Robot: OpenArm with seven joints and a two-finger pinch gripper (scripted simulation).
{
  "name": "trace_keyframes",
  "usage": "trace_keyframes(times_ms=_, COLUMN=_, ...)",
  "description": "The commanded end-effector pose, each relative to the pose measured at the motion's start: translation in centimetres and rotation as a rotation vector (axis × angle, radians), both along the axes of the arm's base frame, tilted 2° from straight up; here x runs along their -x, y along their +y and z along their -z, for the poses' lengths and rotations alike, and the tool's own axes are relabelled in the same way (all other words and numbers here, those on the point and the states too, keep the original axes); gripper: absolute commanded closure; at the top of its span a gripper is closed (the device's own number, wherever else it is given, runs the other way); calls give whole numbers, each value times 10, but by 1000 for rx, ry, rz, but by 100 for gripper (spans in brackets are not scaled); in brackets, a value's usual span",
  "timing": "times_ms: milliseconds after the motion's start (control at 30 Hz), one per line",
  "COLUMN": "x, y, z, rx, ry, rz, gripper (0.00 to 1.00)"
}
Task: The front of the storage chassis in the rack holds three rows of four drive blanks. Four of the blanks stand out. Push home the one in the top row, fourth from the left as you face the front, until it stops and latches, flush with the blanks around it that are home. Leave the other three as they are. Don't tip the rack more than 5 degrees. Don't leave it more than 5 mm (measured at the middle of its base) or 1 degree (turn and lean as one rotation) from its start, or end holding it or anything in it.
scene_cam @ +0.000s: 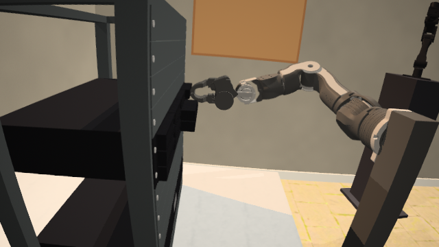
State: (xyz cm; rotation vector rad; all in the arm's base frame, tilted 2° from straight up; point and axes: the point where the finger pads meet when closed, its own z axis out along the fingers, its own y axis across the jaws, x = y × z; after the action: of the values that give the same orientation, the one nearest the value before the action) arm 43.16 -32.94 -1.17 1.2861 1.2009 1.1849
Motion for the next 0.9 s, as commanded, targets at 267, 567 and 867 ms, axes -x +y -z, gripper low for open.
trace_keyframes(times_ms=267, x=-4, y=4, z=-13, rx=5, ry=-39, rz=-11, gripper=100)
trace_keyframes(times_ms=567, x=-4, y=4, z=-13, rx=5, ry=-39, rz=-11, gripper=100)
trace_keyframes(times_ms=867, x=-7, y=6, z=-16, rx=5, ry=-39, rz=-11, gripper=100)
